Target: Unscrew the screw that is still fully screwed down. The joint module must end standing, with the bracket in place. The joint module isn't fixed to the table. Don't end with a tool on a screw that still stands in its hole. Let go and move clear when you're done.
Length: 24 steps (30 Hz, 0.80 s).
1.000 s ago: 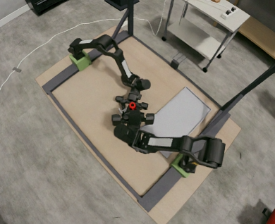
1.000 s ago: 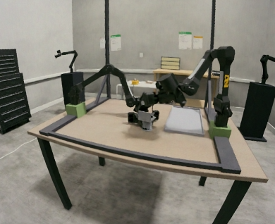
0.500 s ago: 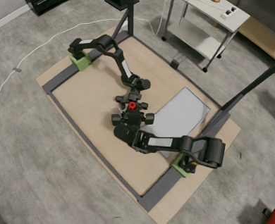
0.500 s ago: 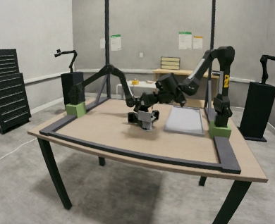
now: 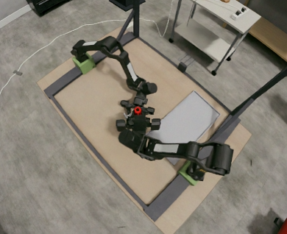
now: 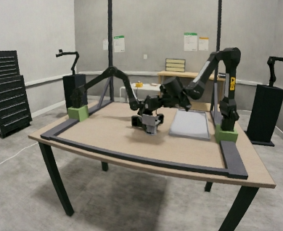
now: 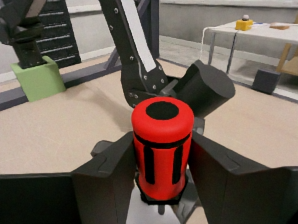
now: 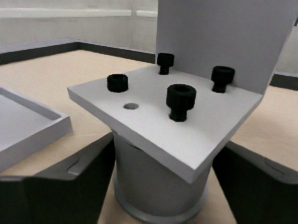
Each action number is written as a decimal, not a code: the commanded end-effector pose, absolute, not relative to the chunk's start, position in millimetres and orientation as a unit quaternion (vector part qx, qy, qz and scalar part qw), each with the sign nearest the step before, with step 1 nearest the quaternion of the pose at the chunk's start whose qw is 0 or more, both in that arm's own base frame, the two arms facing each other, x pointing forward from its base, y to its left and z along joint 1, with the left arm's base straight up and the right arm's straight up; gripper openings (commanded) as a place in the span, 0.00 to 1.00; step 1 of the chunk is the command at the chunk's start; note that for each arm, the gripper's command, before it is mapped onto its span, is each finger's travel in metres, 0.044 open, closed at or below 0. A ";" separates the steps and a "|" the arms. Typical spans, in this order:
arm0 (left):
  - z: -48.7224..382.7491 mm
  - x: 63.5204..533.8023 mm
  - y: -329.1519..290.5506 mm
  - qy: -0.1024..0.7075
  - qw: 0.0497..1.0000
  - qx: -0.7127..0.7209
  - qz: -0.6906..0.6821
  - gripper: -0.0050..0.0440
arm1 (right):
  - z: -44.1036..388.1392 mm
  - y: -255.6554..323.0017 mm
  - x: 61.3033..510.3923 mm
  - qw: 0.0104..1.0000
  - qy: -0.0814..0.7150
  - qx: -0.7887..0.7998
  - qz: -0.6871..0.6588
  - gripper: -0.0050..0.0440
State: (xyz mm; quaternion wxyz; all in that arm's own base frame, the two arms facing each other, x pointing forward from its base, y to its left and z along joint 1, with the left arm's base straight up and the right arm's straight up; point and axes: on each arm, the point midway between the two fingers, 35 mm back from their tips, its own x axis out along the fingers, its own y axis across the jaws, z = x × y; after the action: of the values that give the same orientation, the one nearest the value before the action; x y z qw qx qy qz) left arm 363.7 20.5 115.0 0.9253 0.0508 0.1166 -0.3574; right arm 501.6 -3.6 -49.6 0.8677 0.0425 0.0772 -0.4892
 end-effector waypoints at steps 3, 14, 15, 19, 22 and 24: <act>112.3 363.4 17.6 0.110 0.924 0.054 -0.362 0.38 | -34.9 -3.5 508.5 0.868 0.064 0.056 -0.489 0.60; 106.3 362.9 17.1 0.112 0.924 0.052 -0.363 0.38 | -34.9 -3.5 508.5 0.868 0.064 0.056 -0.489 0.60; 105.3 362.8 17.0 0.112 0.924 0.052 -0.363 0.38 | -34.9 -3.5 508.5 0.868 0.064 0.056 -0.489 0.60; 101.4 362.5 16.7 0.113 0.924 0.051 -0.363 0.38 | -34.9 -3.5 508.5 0.868 0.064 0.056 -0.489 0.60; 106.5 365.0 18.9 0.107 0.925 0.059 -0.360 0.38 | -34.9 -3.5 508.5 0.868 0.064 0.056 -0.489 0.60; 106.5 365.0 18.9 0.107 0.925 0.059 -0.360 0.38 | -34.9 -3.5 508.5 0.868 0.064 0.056 -0.489 0.60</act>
State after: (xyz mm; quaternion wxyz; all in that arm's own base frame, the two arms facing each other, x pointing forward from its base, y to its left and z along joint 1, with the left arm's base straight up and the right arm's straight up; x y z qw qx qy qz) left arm 362.9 19.6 99.5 0.9250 0.0503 0.1170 -0.3580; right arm 501.6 -3.6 -49.6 0.8677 0.0425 0.0772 -0.4892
